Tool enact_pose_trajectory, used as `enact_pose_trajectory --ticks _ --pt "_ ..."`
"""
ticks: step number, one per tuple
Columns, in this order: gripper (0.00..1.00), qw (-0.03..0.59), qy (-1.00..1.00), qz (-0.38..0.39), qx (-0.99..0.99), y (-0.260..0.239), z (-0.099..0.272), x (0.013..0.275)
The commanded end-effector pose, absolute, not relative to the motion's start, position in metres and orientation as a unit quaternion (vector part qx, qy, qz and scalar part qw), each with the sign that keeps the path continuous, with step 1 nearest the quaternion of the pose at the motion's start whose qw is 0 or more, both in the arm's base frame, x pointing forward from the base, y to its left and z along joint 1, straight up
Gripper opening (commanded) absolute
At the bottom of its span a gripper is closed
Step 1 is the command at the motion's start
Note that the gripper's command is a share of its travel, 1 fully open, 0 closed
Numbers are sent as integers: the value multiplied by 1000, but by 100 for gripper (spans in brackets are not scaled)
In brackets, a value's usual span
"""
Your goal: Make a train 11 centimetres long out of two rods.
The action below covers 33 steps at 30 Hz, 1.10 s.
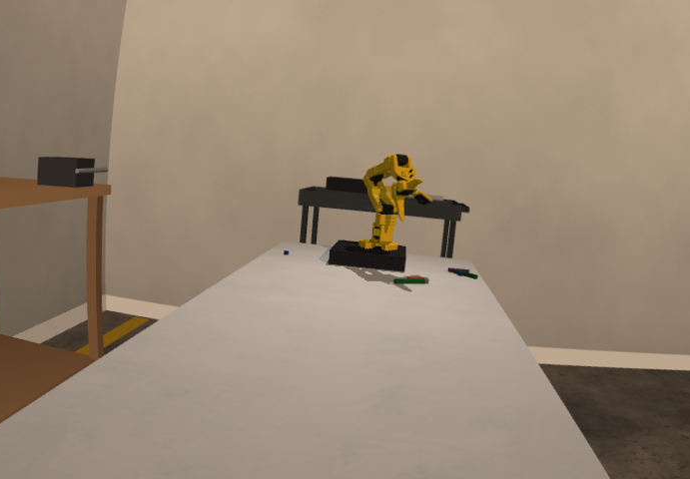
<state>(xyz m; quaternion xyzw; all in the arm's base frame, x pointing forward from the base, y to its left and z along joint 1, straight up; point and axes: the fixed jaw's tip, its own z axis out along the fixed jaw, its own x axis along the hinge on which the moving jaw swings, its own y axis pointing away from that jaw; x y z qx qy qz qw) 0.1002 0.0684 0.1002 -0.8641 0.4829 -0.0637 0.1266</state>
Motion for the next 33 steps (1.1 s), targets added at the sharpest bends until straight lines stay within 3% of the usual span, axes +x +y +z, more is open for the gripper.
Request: enact_pose_trajectory --ticks 1,33 --pt "100 122 482 -62 -865 68 98 101" --pt "100 121 501 -65 -855 63 98 104"
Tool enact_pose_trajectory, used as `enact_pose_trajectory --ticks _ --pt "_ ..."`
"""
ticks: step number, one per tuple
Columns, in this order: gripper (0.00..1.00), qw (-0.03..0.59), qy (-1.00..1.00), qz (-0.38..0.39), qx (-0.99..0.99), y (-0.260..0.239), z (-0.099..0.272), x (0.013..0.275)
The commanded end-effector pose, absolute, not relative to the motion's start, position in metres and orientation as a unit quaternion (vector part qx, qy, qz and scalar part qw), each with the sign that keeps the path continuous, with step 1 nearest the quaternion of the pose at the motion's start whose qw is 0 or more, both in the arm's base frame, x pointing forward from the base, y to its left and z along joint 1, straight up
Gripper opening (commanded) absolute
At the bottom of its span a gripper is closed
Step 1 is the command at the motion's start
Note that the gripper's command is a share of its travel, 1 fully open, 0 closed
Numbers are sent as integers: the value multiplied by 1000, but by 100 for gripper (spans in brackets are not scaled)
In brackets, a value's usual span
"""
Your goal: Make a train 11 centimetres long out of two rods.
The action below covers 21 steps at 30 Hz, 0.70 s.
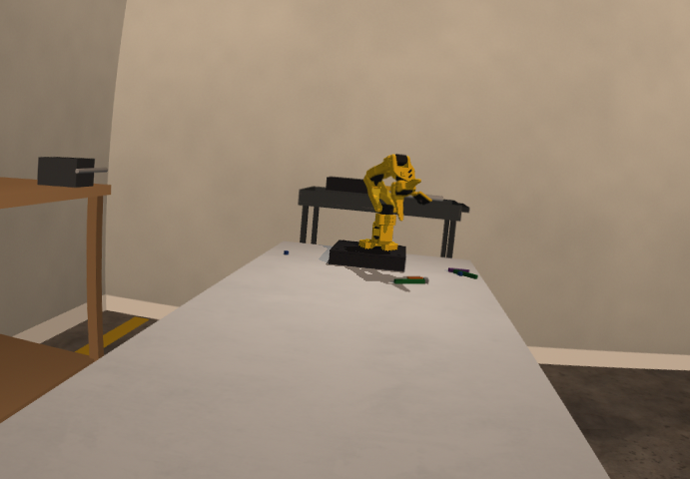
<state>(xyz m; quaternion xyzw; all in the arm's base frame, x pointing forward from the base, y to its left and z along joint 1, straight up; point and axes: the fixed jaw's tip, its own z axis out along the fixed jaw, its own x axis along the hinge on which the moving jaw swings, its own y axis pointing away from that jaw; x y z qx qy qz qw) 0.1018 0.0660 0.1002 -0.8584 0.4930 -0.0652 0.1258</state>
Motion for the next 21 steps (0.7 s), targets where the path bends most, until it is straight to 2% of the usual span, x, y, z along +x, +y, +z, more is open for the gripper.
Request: enact_pose_trajectory --ticks 1,21 --pt "100 121 506 -65 -852 62 98 104" --pt "100 105 668 -88 -731 16 98 120"
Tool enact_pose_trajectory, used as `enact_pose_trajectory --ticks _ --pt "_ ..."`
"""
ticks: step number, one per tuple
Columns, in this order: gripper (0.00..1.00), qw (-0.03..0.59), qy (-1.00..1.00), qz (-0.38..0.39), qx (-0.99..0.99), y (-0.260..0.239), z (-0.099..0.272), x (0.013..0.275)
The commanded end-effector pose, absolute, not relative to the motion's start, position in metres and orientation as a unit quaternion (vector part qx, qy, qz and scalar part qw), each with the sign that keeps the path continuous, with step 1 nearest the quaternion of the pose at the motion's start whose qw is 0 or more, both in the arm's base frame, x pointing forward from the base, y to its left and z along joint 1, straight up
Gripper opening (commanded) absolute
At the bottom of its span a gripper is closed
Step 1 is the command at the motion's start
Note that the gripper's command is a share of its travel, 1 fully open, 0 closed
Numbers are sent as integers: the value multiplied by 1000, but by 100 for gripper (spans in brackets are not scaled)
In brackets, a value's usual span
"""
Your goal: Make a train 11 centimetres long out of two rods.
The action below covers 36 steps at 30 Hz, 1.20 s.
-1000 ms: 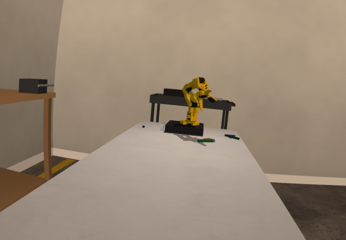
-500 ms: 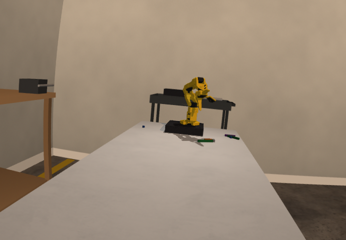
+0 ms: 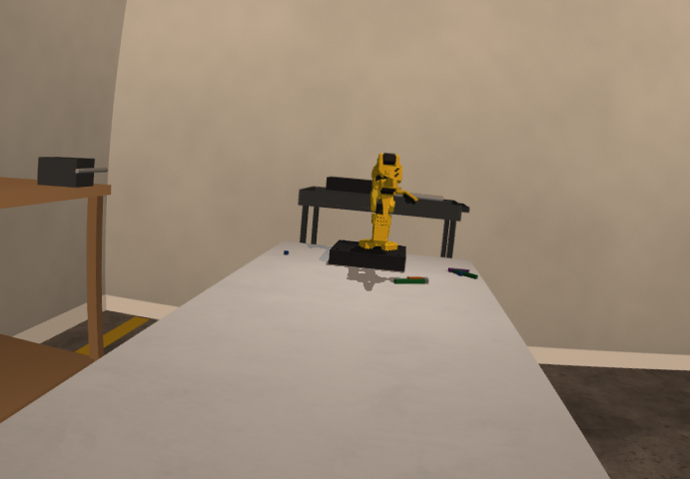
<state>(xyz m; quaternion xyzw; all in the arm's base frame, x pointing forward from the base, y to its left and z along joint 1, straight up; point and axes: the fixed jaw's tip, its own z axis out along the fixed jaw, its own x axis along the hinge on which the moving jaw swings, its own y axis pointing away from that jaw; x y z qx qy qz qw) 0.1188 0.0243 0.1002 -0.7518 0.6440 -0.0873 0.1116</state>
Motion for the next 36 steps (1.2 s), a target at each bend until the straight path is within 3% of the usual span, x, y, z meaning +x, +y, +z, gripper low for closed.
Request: enact_pose_trajectory --ticks 1,16,36 --pt "100 103 682 -90 -719 11 98 121" --pt "100 76 846 -114 -516 -51 98 110" --pt "100 41 956 -131 -258 -103 98 65"
